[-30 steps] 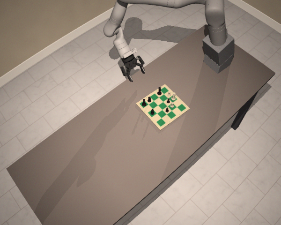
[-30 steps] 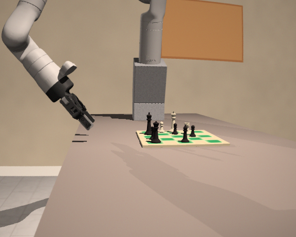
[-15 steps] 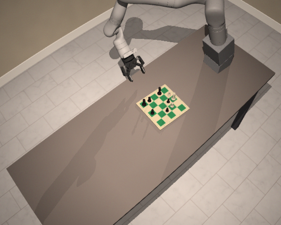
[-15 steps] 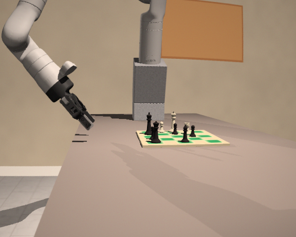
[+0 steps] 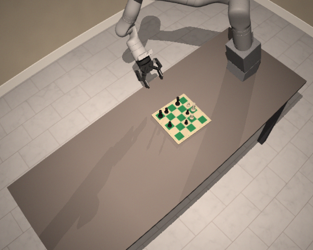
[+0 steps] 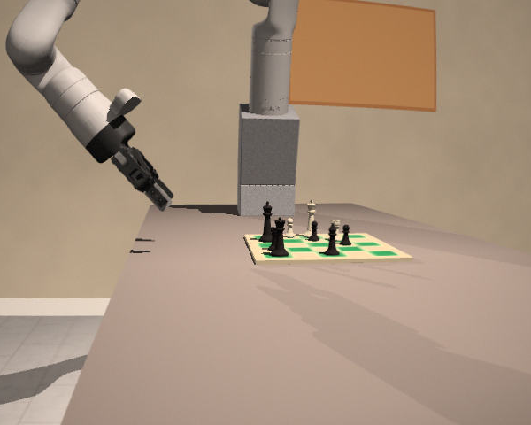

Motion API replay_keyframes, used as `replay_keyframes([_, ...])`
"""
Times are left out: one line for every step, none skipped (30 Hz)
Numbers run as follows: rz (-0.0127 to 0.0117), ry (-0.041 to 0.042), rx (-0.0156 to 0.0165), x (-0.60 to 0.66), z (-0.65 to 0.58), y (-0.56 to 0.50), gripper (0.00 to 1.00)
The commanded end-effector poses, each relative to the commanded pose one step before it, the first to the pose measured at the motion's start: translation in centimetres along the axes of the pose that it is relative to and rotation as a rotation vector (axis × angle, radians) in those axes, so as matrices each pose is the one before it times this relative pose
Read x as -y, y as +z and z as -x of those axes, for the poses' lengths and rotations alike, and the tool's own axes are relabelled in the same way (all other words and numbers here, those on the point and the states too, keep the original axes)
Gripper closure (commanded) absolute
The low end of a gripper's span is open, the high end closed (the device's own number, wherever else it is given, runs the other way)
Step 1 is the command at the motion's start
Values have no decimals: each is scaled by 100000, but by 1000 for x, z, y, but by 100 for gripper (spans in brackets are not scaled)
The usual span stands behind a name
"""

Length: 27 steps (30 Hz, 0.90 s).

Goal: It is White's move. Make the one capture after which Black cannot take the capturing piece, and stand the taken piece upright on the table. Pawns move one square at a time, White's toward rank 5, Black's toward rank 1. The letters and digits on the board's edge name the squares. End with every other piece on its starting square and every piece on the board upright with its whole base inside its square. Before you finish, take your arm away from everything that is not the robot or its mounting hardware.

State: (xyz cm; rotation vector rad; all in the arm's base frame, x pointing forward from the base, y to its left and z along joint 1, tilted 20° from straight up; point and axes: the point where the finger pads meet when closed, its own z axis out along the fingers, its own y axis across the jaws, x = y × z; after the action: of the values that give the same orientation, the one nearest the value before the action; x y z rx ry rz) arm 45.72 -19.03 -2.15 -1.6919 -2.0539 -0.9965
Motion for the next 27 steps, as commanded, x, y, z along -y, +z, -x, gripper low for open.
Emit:
replay_keyframes([969,-904,1735,-539,-866,-1967,0])
replay_keyframes([0,0,0,0,0,0,0])
replay_keyframes([0,0,0,7,-452,-515,0])
replay_keyframes([0,0,0,6,-429,-489,0])
replay_keyframes([0,0,0,6,-394,-448,0])
replay_keyframes([0,0,0,5,-349,-397,0])
replay_keyframes([0,0,0,4,-296,-337,0])
replay_keyframes([0,0,0,3,-237,-270,0])
replay_keyframes([0,0,0,3,-177,-202,0])
replay_keyframes([0,0,0,2,-119,-135,0])
replay_keyframes([0,0,0,1,-67,-76,0])
replay_keyframes([0,0,0,1,-27,-31,0])
replay_keyframes([0,0,0,0,-4,-5,0])
replay_keyframes([0,0,0,0,0,0,0])
replay_keyframes([0,0,0,0,0,0,0])
replay_keyframes([-234,255,-480,138,45,296,0])
replay_keyframes([-16,-42,8,-1,-4,3,0])
replay_keyframes([0,0,0,0,0,0,0])
replay_keyframes([0,0,0,0,0,0,0])
replay_keyframes([-42,-111,20,-2,-11,8,0])
replay_keyframes([-79,-210,38,-3,-22,15,0])
replay_keyframes([-126,-337,61,-5,-35,24,0])
replay_keyframes([-183,-488,87,-7,-50,34,0])
replay_keyframes([-248,-662,118,-10,-68,46,0])
replay_keyframes([-320,-856,151,-14,-88,60,0])
replay_keyframes([-399,-1068,186,-18,-109,74,0])
replay_keyframes([-483,-1296,222,-23,-132,88,0])
